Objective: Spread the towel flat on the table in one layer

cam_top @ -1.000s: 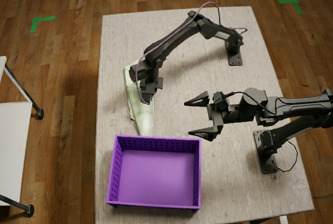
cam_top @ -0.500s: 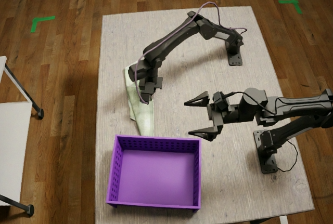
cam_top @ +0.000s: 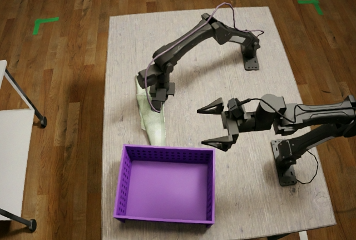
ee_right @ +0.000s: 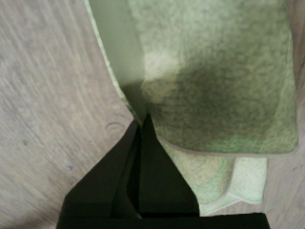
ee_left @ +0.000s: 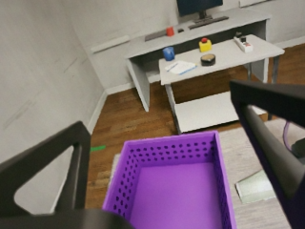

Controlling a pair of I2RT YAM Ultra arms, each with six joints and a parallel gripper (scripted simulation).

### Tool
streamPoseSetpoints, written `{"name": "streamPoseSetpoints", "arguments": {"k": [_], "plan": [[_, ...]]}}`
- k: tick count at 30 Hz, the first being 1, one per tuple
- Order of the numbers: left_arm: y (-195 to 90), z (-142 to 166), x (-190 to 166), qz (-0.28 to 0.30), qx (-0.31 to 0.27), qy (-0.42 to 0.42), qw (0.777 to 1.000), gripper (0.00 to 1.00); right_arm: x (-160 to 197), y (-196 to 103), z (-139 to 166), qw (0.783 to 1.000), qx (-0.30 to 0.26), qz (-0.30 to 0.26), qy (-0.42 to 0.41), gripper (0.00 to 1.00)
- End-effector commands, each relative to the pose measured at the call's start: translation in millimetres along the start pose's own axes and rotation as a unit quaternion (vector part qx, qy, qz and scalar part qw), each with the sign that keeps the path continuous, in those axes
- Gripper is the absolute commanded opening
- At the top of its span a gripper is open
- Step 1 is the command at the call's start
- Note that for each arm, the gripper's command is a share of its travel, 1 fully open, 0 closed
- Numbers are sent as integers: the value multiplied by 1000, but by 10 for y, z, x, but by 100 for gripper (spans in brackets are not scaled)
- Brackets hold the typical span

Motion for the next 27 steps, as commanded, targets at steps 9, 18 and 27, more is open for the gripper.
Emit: {"name": "streamPoseSetpoints", "arguments": {"k": [9,18,27], "plan": [[-8,-39,10,-2,-6,0,1000,100,11,-110,-16,1000,-5,-8,6,0],[-8,-39,9,-1,-6,0,1000,100,-18,-76,14,1000,-3,-9,7,0],[-8,-39,9,-1,-6,0,1000,100,-8,-115,-3,1000,-5,-8,5,0]]}}
Point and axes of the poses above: on each arm, the point where the finger pads meet when closed, its own y axis out along the fingers, its own x axis across the jaws, z = x × y, the point moved 3 cm from there along -y, back along the fingers, and after that the axes turned 13 degrees about y, right-handed, at the moved point
